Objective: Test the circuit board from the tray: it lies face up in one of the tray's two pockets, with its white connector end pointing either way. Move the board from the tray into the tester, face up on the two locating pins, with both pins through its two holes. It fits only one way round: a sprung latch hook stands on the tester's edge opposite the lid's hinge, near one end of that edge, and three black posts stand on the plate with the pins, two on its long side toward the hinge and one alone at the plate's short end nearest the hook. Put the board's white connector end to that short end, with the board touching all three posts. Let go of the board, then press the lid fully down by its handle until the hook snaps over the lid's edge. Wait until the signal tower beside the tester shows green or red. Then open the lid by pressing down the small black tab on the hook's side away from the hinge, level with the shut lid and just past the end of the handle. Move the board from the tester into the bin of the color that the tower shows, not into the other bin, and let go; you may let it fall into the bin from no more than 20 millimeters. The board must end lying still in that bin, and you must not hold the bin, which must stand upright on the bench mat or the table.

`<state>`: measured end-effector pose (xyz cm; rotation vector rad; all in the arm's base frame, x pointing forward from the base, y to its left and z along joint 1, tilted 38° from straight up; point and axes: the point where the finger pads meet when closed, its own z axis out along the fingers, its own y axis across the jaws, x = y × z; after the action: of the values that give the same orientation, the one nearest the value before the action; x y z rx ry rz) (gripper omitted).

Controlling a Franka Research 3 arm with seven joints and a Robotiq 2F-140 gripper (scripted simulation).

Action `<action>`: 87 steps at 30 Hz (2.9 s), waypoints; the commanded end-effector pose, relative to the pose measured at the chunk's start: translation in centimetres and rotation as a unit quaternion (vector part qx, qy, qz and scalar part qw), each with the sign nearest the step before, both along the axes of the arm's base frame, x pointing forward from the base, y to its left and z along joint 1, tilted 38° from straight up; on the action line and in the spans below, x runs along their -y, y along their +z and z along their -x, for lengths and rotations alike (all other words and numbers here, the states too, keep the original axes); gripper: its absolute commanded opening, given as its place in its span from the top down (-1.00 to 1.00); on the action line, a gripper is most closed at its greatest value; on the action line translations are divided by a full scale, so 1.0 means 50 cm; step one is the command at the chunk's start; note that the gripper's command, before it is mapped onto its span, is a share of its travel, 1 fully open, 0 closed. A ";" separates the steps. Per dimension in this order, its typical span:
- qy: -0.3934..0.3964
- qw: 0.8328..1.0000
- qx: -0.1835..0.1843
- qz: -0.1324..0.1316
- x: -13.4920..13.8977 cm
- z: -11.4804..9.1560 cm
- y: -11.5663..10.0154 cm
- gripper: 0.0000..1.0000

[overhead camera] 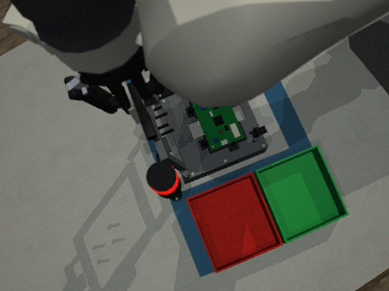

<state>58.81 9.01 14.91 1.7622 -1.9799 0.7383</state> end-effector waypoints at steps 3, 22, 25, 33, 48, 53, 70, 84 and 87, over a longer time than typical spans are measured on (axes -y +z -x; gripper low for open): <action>0.003 1.000 0.006 0.000 0.000 -0.011 -0.001 1.00; 0.003 1.000 0.006 0.000 0.000 -0.011 -0.001 1.00; 0.003 1.000 0.006 0.000 0.000 -0.011 -0.001 1.00; 0.003 1.000 0.006 0.000 0.000 -0.011 -0.001 1.00; 0.003 1.000 0.006 0.000 0.000 -0.011 -0.001 1.00; 0.003 1.000 0.006 0.000 0.000 -0.011 -0.001 1.00; 0.003 1.000 0.006 0.000 0.000 -0.011 -0.001 0.40; 0.003 1.000 0.006 0.000 0.000 -0.011 -0.001 0.40; 0.003 1.000 0.006 0.000 0.000 -0.011 -0.001 0.40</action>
<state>59.19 8.98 14.99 1.7673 -1.9805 0.7500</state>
